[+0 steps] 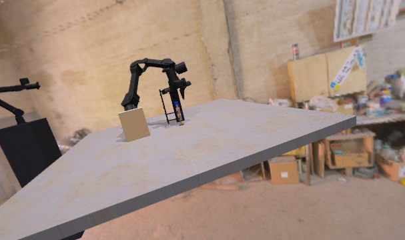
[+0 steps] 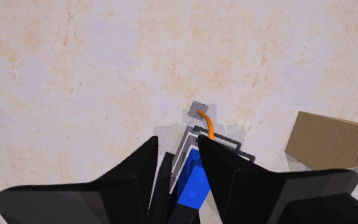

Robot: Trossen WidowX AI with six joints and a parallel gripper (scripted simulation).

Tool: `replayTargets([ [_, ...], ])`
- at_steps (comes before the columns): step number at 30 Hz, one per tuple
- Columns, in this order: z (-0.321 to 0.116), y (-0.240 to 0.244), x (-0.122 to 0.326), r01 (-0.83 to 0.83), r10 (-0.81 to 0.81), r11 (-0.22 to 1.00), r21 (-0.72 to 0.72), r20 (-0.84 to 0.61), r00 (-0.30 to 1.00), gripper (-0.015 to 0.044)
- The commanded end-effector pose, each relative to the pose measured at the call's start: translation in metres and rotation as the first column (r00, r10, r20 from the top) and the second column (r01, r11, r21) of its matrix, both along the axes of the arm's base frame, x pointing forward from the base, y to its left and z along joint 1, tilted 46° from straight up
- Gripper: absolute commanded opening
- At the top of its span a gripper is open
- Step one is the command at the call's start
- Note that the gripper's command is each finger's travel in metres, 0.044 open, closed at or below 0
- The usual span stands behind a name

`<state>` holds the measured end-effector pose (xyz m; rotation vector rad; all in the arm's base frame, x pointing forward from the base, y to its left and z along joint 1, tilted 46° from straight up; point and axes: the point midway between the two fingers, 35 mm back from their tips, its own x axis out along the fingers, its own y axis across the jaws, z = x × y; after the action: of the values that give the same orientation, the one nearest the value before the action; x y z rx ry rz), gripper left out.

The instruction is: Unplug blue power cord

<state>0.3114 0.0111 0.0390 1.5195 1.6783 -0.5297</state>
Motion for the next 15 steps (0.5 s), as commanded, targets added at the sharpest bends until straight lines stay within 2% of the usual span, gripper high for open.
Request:
replayTargets([
  [1, -0.0088, -0.0033, -0.0329, 0.198, -0.165, 0.978, 0.068, -0.330, 0.929, 0.0160],
  [15, -0.0077, -0.0021, -0.0317, 0.198, -0.165, 0.978, 0.068, -0.330, 0.929, 0.0160],
])
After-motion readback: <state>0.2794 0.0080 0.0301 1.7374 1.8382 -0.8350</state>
